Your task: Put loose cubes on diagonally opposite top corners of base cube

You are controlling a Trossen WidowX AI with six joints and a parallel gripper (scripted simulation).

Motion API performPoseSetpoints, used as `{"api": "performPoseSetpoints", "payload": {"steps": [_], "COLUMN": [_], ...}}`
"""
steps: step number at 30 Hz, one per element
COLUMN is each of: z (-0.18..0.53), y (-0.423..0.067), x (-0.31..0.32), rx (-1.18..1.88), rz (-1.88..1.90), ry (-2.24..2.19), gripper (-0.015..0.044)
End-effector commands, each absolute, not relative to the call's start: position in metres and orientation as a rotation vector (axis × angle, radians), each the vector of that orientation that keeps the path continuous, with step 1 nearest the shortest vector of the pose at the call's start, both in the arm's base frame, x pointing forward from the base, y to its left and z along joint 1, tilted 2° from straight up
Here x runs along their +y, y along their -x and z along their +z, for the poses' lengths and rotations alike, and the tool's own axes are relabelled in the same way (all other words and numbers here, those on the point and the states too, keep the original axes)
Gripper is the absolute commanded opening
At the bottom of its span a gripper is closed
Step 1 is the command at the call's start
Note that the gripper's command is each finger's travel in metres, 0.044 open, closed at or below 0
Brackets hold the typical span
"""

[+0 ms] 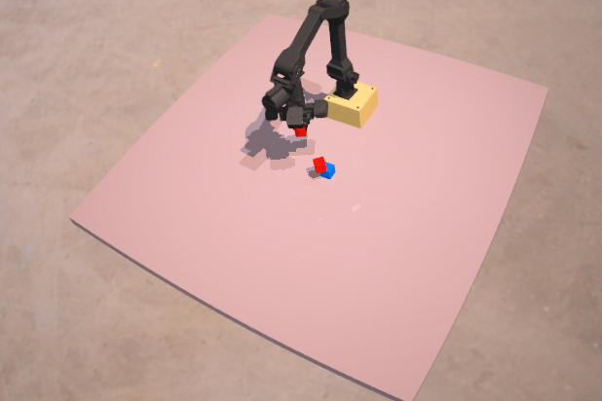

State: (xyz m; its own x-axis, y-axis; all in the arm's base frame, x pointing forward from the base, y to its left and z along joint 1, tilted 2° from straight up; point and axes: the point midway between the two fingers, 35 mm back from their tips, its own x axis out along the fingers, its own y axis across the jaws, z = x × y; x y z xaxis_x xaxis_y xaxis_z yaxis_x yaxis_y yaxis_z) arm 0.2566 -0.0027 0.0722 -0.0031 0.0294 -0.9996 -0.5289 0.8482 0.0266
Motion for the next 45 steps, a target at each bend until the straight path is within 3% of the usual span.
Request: {"api": "performPoseSetpoints", "payload": {"steps": [1, 45], "z": [0.077, 0.073], "y": [-0.258, -0.274], "x": [-0.001, 0.109], "rx": [1.513, 1.524], "rz": [0.446, -0.430], "ry": [0.405, -0.495], "gripper": [0.0105, 0.0105]}}
